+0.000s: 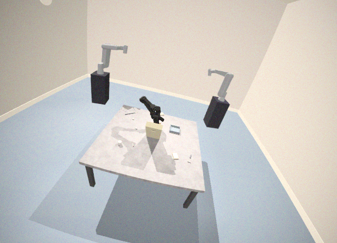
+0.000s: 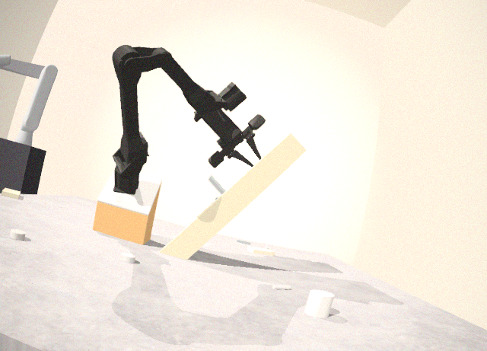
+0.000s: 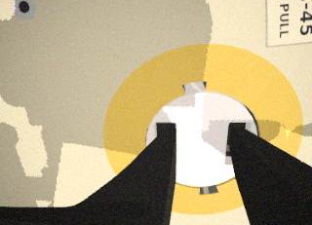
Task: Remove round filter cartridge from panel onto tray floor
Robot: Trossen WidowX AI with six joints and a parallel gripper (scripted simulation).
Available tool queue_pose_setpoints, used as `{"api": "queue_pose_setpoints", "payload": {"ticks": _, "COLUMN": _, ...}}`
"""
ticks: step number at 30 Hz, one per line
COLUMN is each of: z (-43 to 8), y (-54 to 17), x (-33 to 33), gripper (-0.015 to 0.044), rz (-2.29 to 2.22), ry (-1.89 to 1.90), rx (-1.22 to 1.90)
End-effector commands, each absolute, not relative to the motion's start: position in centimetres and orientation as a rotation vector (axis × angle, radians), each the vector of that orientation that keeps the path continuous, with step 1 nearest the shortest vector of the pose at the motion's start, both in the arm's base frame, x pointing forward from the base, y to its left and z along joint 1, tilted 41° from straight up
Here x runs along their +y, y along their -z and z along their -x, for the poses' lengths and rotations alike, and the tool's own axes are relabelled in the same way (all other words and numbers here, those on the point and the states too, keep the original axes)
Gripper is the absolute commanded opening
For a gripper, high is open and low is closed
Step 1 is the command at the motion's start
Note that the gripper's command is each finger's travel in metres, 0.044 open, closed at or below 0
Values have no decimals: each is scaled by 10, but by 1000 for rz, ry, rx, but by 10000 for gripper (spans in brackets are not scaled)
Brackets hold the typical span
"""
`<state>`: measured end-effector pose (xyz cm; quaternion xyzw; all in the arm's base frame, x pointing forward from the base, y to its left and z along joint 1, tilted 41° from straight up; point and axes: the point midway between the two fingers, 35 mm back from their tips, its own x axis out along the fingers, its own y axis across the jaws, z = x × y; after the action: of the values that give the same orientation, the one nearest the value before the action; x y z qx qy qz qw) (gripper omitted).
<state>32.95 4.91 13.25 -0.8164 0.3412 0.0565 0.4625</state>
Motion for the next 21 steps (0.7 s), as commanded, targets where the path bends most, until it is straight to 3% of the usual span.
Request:
{"api": "queue_pose_setpoints", "payload": {"ticks": 1, "z": -331, "y": -131, "x": 48, "gripper": 112, "rz": 2007, "ry": -141, "rx": 845}}
{"api": "queue_pose_setpoints", "payload": {"ticks": 21, "z": -336, "y": -128, "x": 44, "gripper": 112, "rz": 2007, "ry": -140, "rx": 845}}
